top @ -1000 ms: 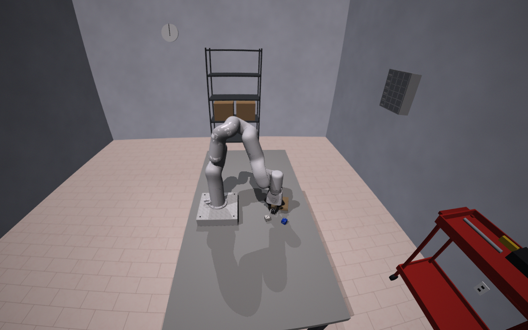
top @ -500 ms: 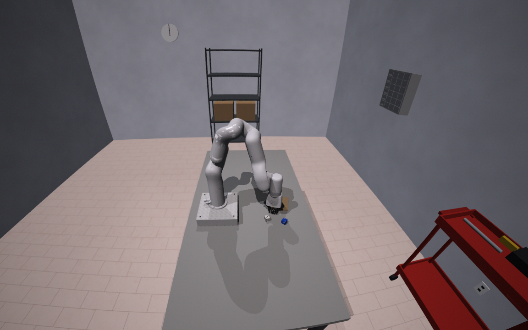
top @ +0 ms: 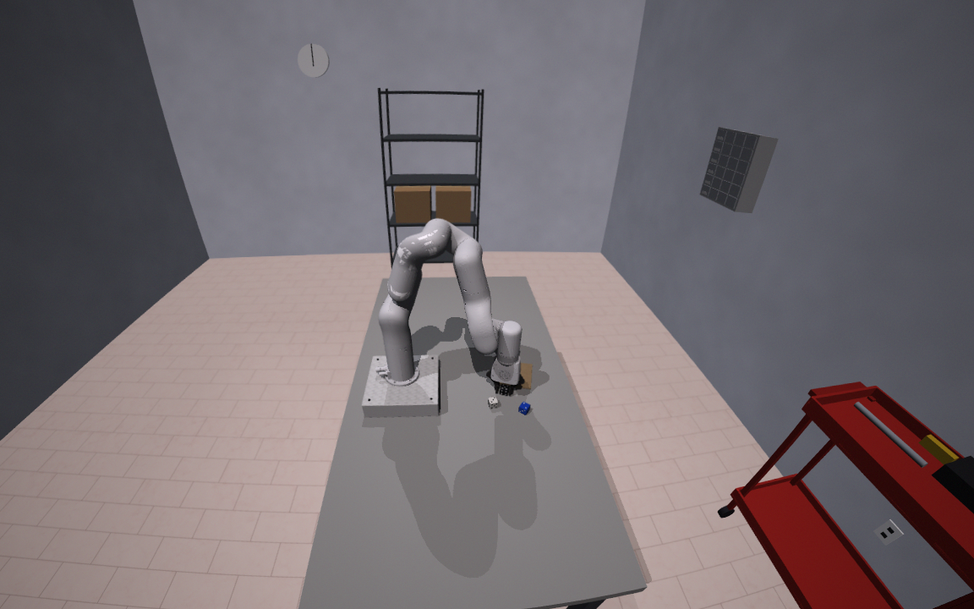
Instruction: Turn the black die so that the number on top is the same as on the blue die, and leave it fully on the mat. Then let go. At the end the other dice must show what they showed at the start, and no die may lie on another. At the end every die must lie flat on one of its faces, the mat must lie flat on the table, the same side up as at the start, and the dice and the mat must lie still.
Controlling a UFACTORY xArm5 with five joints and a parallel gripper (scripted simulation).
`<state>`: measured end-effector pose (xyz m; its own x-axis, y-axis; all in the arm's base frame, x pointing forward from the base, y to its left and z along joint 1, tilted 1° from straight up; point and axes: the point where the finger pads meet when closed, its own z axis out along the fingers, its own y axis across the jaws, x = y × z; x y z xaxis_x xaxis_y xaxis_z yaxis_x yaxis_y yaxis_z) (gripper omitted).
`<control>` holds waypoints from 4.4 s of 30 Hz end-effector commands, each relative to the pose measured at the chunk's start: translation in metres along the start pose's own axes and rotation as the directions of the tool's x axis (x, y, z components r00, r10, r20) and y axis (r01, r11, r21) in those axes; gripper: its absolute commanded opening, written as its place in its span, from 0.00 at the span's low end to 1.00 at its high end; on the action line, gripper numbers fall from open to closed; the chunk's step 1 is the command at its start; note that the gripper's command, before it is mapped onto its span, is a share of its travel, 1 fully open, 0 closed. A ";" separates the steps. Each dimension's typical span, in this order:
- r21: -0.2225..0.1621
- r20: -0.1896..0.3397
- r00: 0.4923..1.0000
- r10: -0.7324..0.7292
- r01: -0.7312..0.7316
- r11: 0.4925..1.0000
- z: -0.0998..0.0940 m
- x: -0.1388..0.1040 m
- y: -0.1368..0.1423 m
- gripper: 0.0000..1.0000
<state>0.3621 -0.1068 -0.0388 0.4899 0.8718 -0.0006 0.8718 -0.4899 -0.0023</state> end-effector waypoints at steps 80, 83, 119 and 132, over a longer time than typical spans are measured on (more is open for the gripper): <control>-0.003 -0.001 1.000 0.000 0.000 1.000 -0.096 -0.001 0.001 0.27; -0.003 -0.001 1.000 0.000 0.000 1.000 -0.100 -0.001 0.001 0.27; -0.002 -0.003 0.811 0.584 -0.584 0.811 -0.096 0.059 0.020 0.27; -0.001 -0.004 0.567 0.824 -0.824 0.567 -0.093 0.095 0.026 0.27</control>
<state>0.4209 -0.0480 0.0545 0.9715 0.2369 0.0021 0.2369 -0.9715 0.0008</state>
